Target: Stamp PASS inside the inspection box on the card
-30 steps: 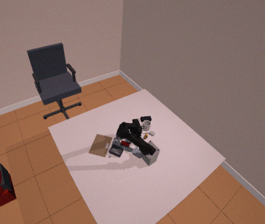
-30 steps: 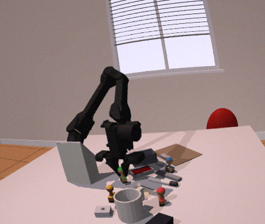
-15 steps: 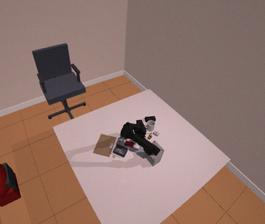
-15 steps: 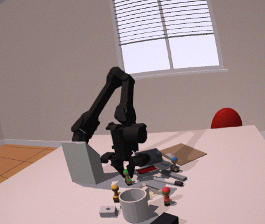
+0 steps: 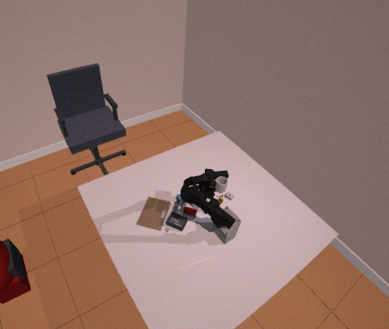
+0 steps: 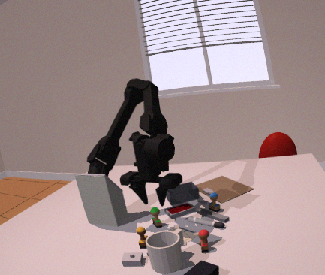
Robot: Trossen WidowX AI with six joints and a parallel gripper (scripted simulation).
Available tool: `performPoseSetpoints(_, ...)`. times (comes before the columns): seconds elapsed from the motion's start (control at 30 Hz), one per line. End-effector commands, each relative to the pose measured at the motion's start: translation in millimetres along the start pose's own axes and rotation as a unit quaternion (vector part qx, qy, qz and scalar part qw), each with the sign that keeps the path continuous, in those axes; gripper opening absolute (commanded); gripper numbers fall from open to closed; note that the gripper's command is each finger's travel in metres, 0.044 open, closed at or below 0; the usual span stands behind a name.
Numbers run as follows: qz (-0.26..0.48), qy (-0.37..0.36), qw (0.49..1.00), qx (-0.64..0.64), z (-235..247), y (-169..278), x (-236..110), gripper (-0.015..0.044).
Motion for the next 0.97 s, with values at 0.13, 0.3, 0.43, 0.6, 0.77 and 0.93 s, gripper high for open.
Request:
performPoseSetpoints(0.13, -0.001, 0.004, 1.0, -0.009, 4.6, -4.7, -65.8, 0.0268)
performPoseSetpoints(0.3, -0.001, 0.004, 1.0, -0.009, 4.6, -4.7, -65.8, 0.0268)
performPoseSetpoints(0.43, -0.001, 0.004, 1.0, -0.009, 4.6, -4.7, -65.8, 0.0268)
performPoseSetpoints(0.6, -0.001, 0.004, 1.0, -0.009, 4.6, -4.7, -65.8, 0.0268)
performPoseSetpoints(0.77, -0.004, 0.004, 1.0, -0.005, 5.1, -4.3, -64.0, 0.0268)
performPoseSetpoints(0.93, -0.004, 0.004, 1.0, -0.005, 5.1, -4.3, -64.0, 0.0268)
Point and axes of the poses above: the point midway between the two fingers, 35 mm back from their tips, its own x axis out along the fingers, its own z axis across the jaws, y = z × x, the point moved 10 cm from there along -x, back along the fingers, and after that the axes turned 9 degrees about -x, right-handed, at the moved point
